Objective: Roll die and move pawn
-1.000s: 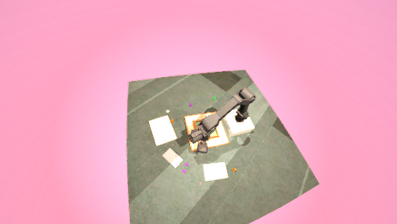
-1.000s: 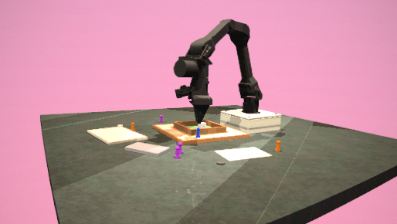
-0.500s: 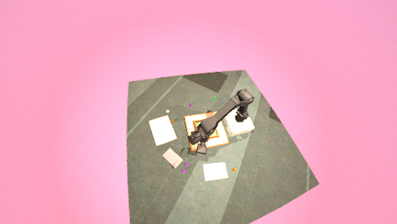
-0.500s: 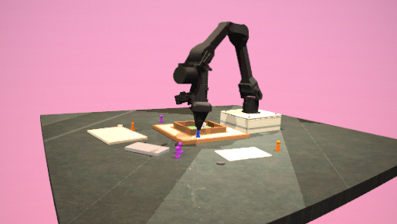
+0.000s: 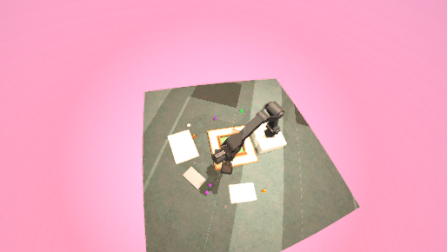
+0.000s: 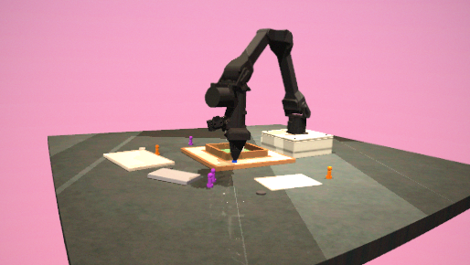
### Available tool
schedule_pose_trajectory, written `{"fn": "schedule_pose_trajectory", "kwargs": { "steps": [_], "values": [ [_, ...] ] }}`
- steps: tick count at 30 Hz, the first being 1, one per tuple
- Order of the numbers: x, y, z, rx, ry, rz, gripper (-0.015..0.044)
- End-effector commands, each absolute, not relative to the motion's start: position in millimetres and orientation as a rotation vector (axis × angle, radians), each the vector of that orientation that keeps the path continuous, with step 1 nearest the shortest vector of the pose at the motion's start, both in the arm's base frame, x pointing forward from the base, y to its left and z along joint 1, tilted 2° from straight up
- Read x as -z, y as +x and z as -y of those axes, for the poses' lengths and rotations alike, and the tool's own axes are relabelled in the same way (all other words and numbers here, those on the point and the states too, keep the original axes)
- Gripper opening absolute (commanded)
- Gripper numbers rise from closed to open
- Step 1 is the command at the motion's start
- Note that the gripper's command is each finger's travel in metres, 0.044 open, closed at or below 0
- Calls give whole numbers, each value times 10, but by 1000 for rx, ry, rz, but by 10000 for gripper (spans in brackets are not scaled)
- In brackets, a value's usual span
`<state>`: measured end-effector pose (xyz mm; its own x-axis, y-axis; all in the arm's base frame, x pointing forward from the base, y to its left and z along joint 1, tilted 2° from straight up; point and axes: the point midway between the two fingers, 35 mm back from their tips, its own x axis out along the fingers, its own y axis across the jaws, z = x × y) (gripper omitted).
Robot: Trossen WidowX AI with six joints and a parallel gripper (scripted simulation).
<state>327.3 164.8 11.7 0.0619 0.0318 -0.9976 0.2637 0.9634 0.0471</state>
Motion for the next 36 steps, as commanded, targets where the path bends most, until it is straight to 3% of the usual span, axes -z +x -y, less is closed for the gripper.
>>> {"fn": "schedule_pose_trajectory", "kwargs": {
  "steps": [1,12,36],
  "values": [
    [-84,3258,-1628,189,237,-1506,95],
    [-84,3258,-1628,189,237,-1506,0],
    [-1357,3206,-1631,188,237,-1506,0]
  ]
}}
